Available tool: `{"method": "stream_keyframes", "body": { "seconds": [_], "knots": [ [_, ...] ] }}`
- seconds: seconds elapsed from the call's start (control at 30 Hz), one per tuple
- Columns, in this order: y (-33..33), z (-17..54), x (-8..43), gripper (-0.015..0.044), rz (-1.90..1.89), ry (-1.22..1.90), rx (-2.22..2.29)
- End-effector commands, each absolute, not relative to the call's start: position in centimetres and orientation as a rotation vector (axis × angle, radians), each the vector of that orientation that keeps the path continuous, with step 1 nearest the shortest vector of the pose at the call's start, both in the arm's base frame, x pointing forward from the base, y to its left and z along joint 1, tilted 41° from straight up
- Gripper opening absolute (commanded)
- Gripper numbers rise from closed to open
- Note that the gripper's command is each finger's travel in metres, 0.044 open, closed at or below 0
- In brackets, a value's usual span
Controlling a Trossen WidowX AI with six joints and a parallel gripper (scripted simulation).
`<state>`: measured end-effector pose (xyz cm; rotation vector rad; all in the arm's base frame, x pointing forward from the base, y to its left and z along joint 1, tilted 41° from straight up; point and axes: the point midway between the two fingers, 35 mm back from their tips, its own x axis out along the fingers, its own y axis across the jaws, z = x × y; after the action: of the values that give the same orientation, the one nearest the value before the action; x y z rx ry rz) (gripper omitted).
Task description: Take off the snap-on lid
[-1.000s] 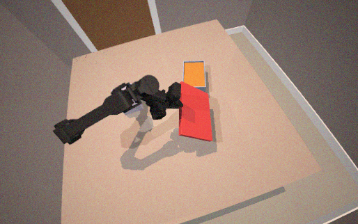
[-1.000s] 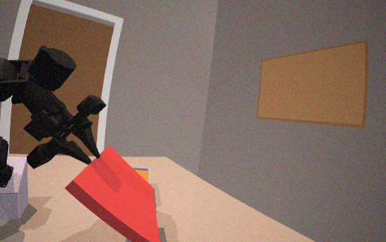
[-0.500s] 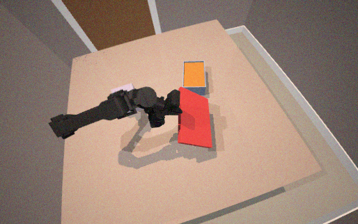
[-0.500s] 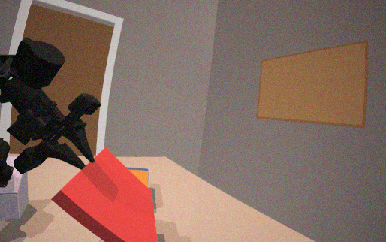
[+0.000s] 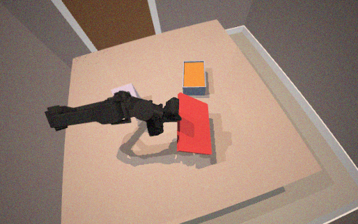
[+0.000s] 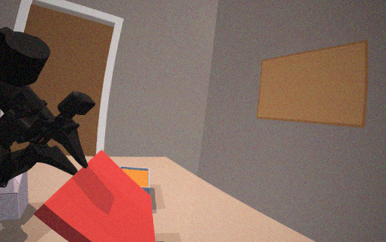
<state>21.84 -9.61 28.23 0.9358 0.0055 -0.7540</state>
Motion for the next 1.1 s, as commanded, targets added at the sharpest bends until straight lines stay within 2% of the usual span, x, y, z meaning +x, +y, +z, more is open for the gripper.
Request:
{"method": "stream_keyframes", "body": {
  "seconds": [0.0,1.07],
  "knots": [
    [-9.9,29.2,21.4,0.0,-0.736,-0.008,0.94],
    [-11.8,27.6,21.3,0.0,-0.734,-0.011,0.938]
  ]
}}
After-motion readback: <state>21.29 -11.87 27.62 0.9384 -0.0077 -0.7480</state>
